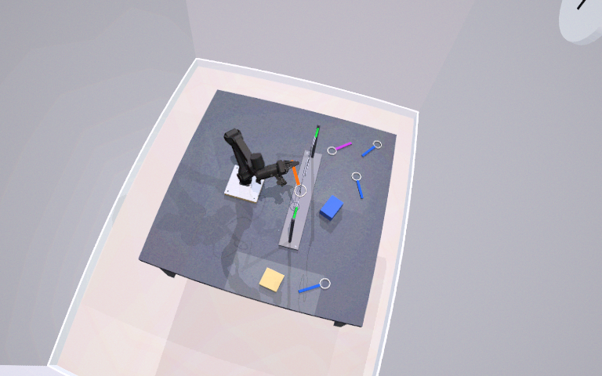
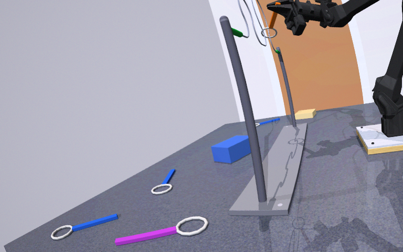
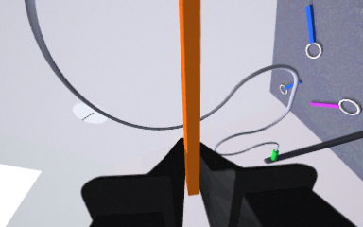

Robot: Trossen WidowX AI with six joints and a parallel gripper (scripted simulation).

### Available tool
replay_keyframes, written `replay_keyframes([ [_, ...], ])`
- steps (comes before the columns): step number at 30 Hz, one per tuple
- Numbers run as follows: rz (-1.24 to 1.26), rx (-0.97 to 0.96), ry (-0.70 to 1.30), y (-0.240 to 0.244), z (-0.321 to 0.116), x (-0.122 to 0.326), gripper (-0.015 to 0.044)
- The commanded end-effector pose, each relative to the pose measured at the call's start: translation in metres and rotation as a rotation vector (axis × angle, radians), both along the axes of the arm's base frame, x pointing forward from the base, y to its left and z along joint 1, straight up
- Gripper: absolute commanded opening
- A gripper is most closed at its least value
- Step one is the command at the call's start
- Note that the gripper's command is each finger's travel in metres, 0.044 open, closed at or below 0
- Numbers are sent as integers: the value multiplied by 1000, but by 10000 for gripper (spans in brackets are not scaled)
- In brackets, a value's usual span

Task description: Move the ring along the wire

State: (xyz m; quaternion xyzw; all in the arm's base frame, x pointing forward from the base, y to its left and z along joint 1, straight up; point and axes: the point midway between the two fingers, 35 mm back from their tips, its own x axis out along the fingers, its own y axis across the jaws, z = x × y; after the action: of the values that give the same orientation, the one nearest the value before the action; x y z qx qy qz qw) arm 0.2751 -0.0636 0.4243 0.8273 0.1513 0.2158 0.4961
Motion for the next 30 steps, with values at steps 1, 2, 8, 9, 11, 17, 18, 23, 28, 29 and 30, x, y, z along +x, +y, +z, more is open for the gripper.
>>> replay_keyframes([
  [1,0,40,3,-7,7,2,-150],
  [2,1,45,4,-8,9,2,-150],
  [8,3,47,7,-11,14,2,-150],
  [9,3,43,7,-12,14,2,-150],
  [11,4,32,8,-12,15,2,-150],
  [17,5,-6,11,-13,16,2,-150],
  [18,5,-16,11,-13,16,2,-150],
  [23,6,-72,14,-13,15,2,-150],
  [28,7,-132,17,-12,14,2,-150],
  [29,7,-145,17,-12,14,2,-150],
  [30,7,-157,18,-12,13,2,-150],
])
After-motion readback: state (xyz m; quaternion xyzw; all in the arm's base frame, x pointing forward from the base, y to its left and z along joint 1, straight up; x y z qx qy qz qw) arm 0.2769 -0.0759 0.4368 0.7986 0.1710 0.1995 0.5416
